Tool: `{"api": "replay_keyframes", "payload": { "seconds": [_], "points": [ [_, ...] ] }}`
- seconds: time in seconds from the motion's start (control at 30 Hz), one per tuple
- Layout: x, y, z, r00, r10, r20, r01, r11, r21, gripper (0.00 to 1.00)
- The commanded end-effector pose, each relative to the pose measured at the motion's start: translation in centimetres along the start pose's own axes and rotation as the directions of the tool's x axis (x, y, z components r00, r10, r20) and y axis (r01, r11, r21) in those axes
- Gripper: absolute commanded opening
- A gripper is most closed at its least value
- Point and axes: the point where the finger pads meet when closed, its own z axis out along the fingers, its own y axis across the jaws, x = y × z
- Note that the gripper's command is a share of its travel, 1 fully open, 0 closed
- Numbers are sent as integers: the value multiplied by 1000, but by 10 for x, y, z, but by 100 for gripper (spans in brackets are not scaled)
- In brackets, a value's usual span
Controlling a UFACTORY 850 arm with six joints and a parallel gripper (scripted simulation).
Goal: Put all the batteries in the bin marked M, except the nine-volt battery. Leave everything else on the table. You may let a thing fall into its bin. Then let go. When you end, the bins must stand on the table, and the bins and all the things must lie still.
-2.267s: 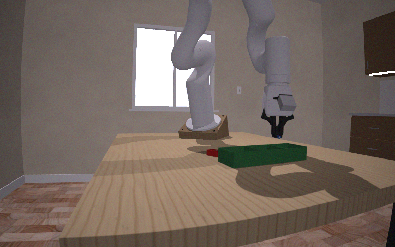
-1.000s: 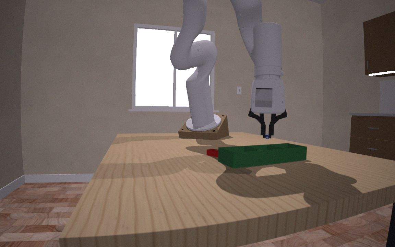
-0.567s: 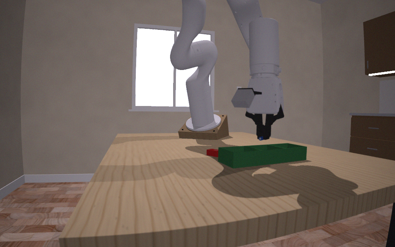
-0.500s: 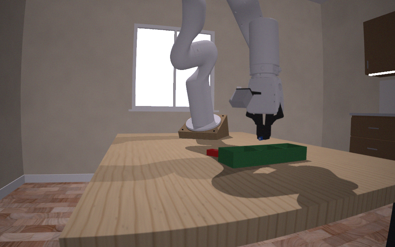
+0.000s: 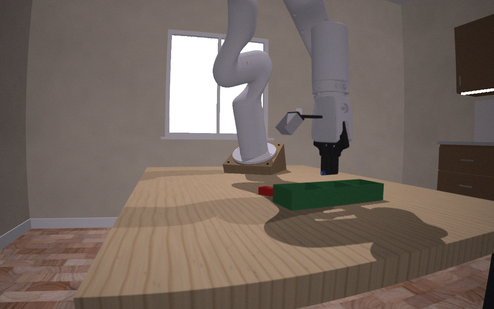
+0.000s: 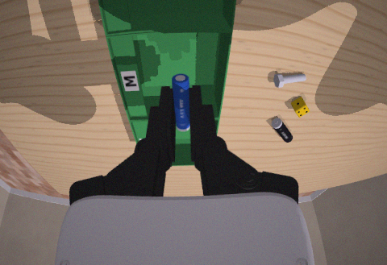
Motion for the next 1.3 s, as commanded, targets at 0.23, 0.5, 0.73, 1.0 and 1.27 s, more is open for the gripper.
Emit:
{"api": "replay_keyframes", "payload": {
  "seconds": [0.23, 0.5, 0.73, 1.0, 1.27],
  "points": [
    [0, -1, -1, 1000, 22, -18, -22, 1000, 19, 0],
    [0, -1, 5, 1000, 22, -18, -22, 1000, 19, 0],
    [0, -1, 15, 1000, 22, -18, -22, 1000, 19, 0],
    [0, -1, 31, 1000, 22, -18, -22, 1000, 19, 0],
    [1, -1, 43, 1000, 22, -18, -22, 1000, 19, 0]
  ]
}}
